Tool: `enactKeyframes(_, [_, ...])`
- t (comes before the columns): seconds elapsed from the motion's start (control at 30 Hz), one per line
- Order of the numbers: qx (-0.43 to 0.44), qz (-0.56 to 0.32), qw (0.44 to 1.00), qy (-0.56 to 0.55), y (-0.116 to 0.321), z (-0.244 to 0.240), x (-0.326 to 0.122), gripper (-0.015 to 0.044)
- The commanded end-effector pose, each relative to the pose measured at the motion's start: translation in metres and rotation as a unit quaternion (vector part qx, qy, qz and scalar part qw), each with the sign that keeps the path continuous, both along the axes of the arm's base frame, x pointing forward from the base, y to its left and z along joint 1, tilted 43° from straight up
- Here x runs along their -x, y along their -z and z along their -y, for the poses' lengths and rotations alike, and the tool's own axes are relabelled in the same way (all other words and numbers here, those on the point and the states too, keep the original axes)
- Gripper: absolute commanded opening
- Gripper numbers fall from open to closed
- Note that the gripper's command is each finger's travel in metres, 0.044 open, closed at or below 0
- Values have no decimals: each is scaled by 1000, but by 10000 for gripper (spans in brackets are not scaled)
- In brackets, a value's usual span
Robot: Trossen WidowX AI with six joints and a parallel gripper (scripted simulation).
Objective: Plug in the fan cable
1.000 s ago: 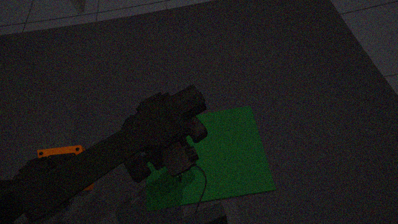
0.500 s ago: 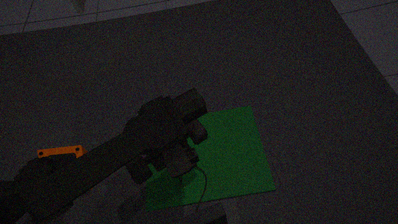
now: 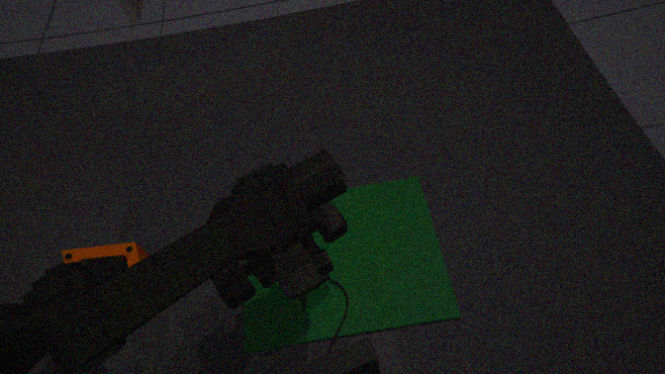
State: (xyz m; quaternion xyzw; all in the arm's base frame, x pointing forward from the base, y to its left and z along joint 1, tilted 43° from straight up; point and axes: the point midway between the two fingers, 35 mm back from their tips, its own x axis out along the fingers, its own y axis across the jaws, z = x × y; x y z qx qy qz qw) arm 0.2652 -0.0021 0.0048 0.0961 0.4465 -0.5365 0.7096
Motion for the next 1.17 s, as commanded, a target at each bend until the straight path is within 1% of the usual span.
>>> enactKeyframes(0.0, [0, 0, 1000, 0, 0, 0, 0, 131])
enactKeyframes(0.17, [0, 0, 1000, 0, 0, 0, 0, 260])
enactKeyframes(0.3, [-1, 0, 1000, 0, -6, -6, -1, 260])
enactKeyframes(0.43, [1, -2, 1000, 0, -38, -36, 1, 260])
enactKeyframes(0.6, [1, -2, 1000, 0, -40, -38, 1, 260])
enactKeyframes(0.7, [-3, -2, 1000, -1, -24, -57, 9, 260])
enactKeyframes(0.87, [-4, -3, 1000, -1, 27, -111, 50, 260])
enactKeyframes(0.93, [-2, -3, 1000, 0, 33, -117, 56, 260])
enactKeyframes(1.13, [-2, -3, 1000, 0, 33, -117, 56, 260])
